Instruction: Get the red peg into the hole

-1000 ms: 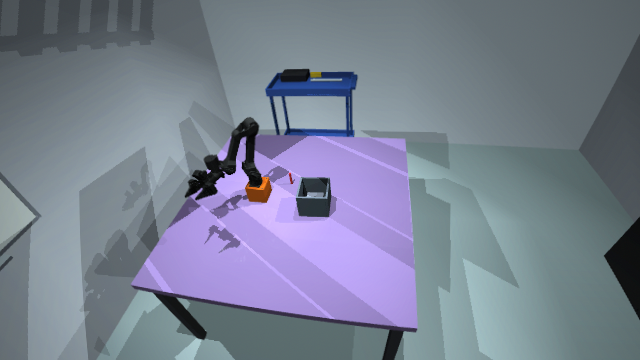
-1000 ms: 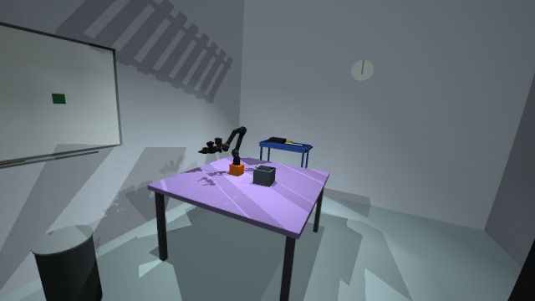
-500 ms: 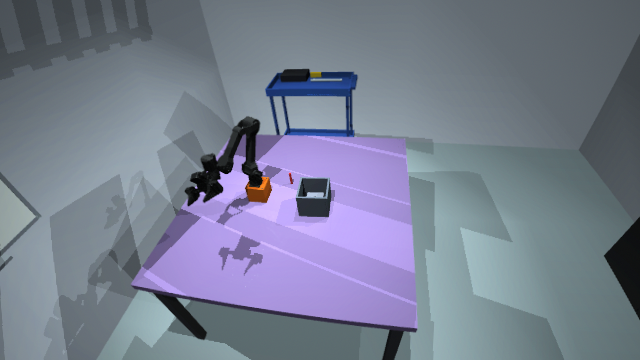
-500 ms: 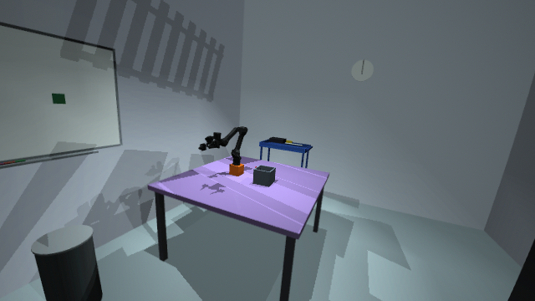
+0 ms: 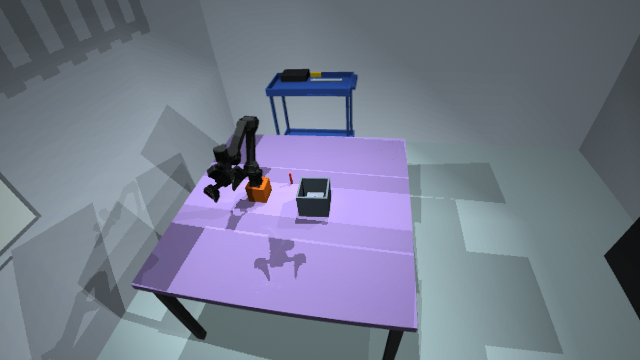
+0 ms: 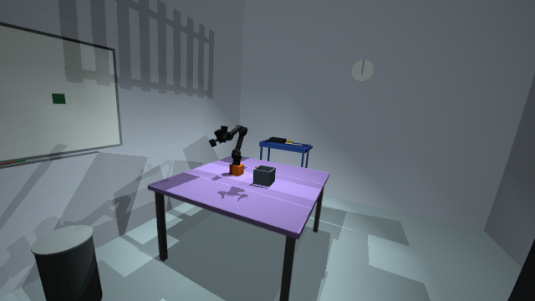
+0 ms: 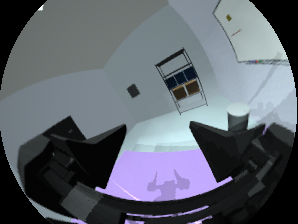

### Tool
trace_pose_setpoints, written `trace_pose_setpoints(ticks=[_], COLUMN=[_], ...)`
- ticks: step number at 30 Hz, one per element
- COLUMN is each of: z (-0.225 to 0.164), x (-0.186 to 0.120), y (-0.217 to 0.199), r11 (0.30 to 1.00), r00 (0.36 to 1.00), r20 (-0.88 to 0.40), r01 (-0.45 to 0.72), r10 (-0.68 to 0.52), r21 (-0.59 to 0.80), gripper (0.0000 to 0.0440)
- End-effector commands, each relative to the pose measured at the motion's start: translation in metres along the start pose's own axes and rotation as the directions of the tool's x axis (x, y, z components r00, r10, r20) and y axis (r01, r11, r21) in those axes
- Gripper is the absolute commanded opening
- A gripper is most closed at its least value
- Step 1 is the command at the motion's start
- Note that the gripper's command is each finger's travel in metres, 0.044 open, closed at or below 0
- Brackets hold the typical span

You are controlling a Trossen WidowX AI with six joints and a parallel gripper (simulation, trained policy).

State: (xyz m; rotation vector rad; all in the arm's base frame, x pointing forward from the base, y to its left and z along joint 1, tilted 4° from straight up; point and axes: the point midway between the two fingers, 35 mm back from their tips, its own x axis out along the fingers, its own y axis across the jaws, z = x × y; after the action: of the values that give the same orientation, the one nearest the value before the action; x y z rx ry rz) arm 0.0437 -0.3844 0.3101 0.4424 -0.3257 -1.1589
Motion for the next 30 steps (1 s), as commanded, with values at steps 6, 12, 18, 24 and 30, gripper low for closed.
trace_pose_setpoints(ticks=[6, 12, 18, 24, 30], z=[-0.003, -0.008, -0.016, -0.029, -0.045], x=[0.007, -0.001, -0.017, -0.039, -0.064], y=[0.087, 0.150, 0.207, 0.255, 0.293], r11=[0.981, 0.941, 0.885, 0.819, 0.755], r00=[0.982, 0.945, 0.892, 0.827, 0.754], r20=[-0.068, -0.118, -0.169, -0.228, -0.299], r01=[-0.168, -0.280, -0.361, -0.395, -0.371], r10=[0.175, 0.305, 0.420, 0.515, 0.585], r21=[0.099, 0.189, 0.295, 0.416, 0.540], gripper=[0.0440, 0.0440, 0.0440, 0.0440, 0.0440])
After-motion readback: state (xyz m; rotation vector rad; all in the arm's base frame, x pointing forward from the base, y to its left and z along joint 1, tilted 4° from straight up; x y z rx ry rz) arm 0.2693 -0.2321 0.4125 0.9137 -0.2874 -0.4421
